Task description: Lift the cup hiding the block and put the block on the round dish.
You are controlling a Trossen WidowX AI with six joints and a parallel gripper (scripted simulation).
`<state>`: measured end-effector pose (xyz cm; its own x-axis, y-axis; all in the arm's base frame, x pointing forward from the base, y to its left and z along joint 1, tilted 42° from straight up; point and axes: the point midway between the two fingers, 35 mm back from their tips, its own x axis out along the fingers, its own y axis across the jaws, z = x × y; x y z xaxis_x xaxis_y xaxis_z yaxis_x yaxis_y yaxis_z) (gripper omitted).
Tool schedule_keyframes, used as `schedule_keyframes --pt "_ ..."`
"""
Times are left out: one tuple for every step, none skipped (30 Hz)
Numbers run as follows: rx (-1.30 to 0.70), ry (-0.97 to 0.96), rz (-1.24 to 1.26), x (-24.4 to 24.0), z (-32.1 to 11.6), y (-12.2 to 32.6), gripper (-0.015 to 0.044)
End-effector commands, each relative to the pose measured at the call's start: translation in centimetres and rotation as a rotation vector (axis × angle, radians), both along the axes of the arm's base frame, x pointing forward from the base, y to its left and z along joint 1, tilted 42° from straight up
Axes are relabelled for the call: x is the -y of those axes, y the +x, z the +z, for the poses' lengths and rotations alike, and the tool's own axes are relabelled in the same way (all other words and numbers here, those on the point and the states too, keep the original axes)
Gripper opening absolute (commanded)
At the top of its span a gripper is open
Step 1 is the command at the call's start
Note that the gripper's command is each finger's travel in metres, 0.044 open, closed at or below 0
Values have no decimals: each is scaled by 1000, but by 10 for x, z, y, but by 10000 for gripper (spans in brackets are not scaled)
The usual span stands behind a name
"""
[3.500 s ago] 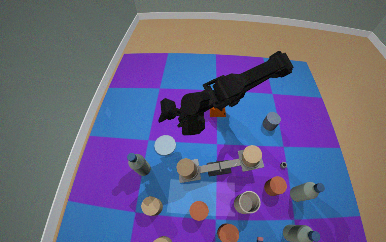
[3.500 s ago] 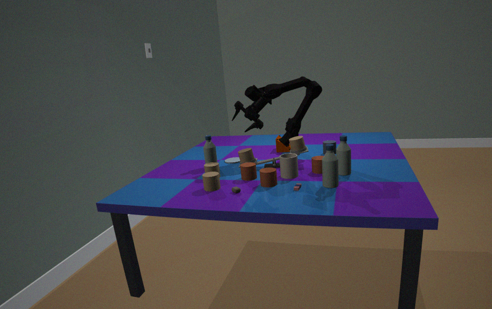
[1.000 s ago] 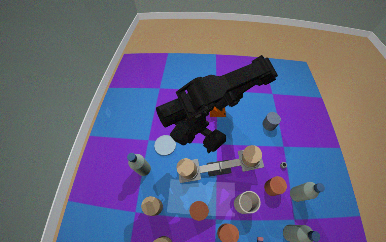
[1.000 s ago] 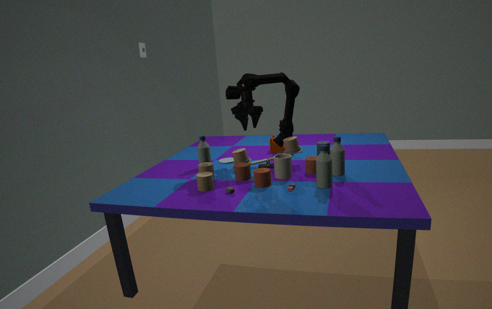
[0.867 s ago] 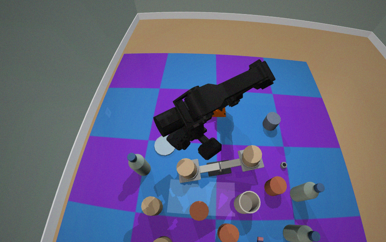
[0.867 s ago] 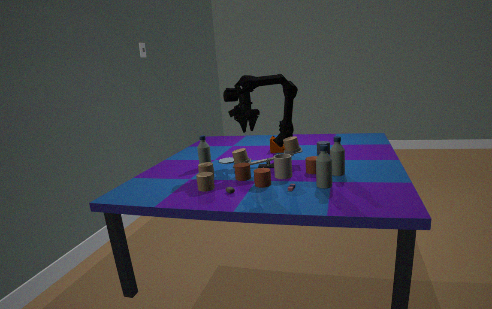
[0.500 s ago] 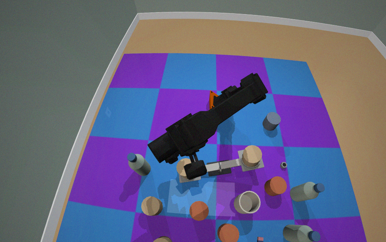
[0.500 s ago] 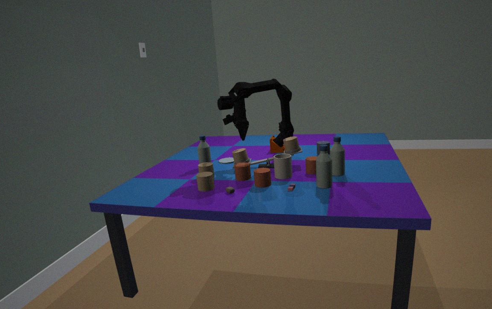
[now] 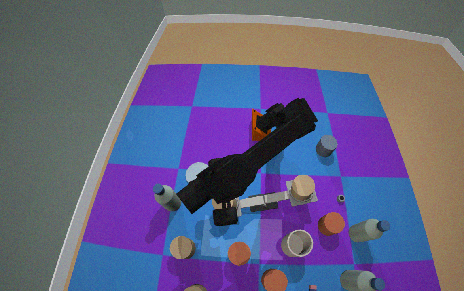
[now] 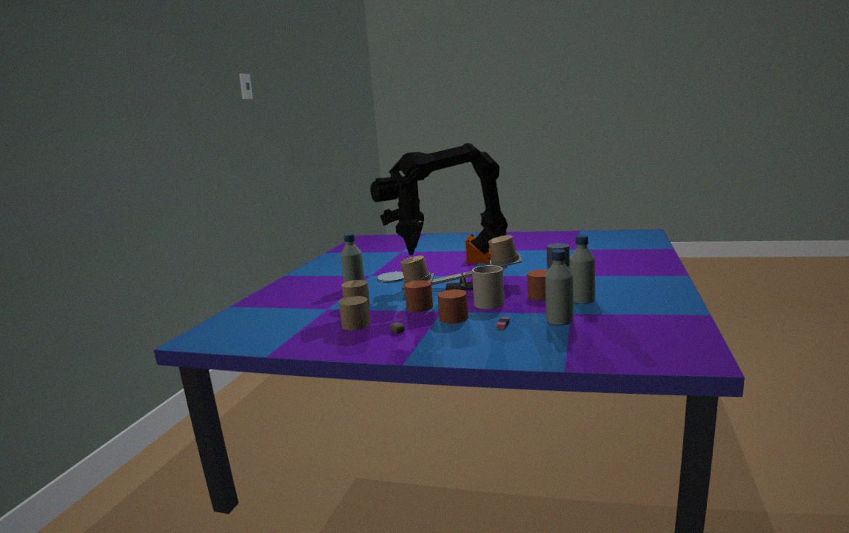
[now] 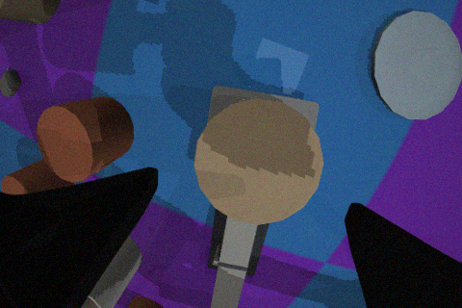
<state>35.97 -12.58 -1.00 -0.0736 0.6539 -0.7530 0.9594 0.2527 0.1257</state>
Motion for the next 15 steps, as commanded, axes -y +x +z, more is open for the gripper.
schedule_keyframes --pt "-8 2 0 -6 -6 -1 440" --pt "-8 2 0 -6 -6 -1 440" --pt "-8 1 0 -7 -7 -1 440" --pt "-8 1 0 -8 -9 -1 440" --pt "-8 1 0 -9 -10 -1 440" --pt "-8 1 0 -10 -11 -1 440" --pt "-8 1 0 -11 -12 -1 440" --pt "-8 1 0 -12 -14 -1 440" --pt "-8 2 0 -13 -15 -1 440" --pt "-8 2 0 -14 -16 -1 440" --pt "-8 2 0 -15 -17 -1 440" --pt "-8 2 0 -17 -18 -1 440" --pt "-8 2 0 -18 -20 -1 440" --pt "-8 2 0 -19 -21 -2 440" --pt "-8 2 0 -20 -22 -2 440"
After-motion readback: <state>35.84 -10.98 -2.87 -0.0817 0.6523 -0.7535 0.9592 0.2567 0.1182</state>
